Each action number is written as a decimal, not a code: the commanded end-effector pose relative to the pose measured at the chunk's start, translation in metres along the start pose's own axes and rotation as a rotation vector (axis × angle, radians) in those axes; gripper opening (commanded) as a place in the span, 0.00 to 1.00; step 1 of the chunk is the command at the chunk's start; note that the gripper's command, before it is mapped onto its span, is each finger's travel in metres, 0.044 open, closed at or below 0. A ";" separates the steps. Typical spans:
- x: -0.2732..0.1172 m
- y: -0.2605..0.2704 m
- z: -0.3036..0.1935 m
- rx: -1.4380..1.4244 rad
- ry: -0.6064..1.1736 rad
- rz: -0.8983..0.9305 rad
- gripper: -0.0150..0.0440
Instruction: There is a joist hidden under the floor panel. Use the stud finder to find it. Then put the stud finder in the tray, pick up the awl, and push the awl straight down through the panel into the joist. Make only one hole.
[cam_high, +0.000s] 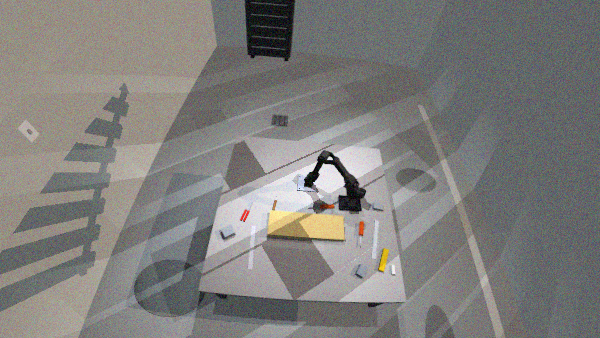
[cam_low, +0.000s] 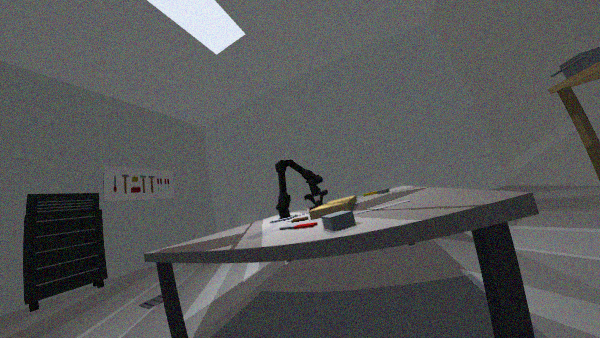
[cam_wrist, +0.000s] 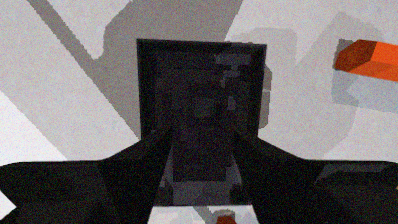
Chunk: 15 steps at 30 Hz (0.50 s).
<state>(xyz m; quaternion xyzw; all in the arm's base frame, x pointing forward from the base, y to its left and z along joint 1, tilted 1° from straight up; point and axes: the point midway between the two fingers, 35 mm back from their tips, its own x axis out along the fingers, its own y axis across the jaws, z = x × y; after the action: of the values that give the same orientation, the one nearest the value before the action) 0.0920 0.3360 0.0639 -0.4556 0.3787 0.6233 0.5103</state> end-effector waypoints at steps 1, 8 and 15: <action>-0.002 0.000 0.001 0.000 0.000 -0.001 0.83; -0.070 -0.002 0.022 0.000 0.000 0.000 1.00; -0.079 -0.026 0.012 0.069 0.009 -0.027 1.00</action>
<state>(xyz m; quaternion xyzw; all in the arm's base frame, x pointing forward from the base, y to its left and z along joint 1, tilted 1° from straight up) 0.0995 0.3373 0.1544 -0.4494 0.3712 0.6216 0.5232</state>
